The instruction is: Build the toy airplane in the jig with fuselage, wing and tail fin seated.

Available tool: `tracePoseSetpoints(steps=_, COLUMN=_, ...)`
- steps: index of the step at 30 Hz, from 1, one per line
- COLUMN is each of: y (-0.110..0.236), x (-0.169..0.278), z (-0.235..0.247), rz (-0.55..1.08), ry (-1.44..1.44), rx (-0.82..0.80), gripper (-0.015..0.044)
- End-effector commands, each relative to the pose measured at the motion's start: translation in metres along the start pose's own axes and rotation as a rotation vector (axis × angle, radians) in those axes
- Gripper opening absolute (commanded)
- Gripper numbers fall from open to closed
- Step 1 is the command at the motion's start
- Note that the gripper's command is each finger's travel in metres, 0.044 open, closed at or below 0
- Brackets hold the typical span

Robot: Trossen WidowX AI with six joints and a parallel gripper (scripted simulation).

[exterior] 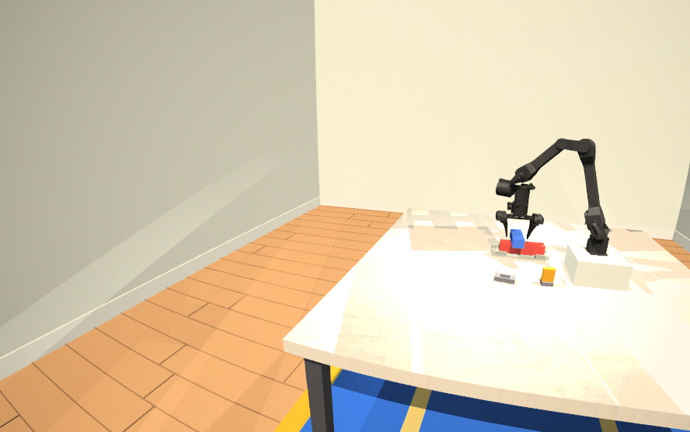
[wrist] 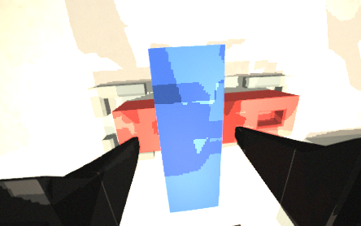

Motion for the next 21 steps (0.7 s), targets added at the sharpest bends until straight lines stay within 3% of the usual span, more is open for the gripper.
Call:
tracePoseSetpoints(steps=1, y=0.000, x=0.000, z=0.000, rz=0.000, ry=0.000, rx=0.001, gripper=0.0440)
tracePoseSetpoints(steps=6, y=0.003, x=0.000, z=0.000, rz=0.000, ry=0.000, rx=0.001, gripper=0.0440)
tracePoseSetpoints(steps=12, y=0.083, x=0.000, z=0.001, rz=-0.002, ry=0.000, rx=0.001, gripper=0.0440)
tracePoseSetpoints(steps=18, y=0.086, x=-0.001, z=0.004, rz=-0.002, ry=0.000, rx=0.001, gripper=0.0440)
tracePoseSetpoints(steps=21, y=0.086, x=-0.001, z=0.004, rz=-0.002, ry=0.150, rx=0.001, gripper=0.0440)
Point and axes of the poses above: the point midway between the two fingers, 35 mm back from their tips, its own y axis back along the fingers, its own z axis across the jaws, x = y × z, the point moved 1 cm from there along y, back along the fingers, and after that the axes turned 4 degrees about -y, right-handed, at the moved point
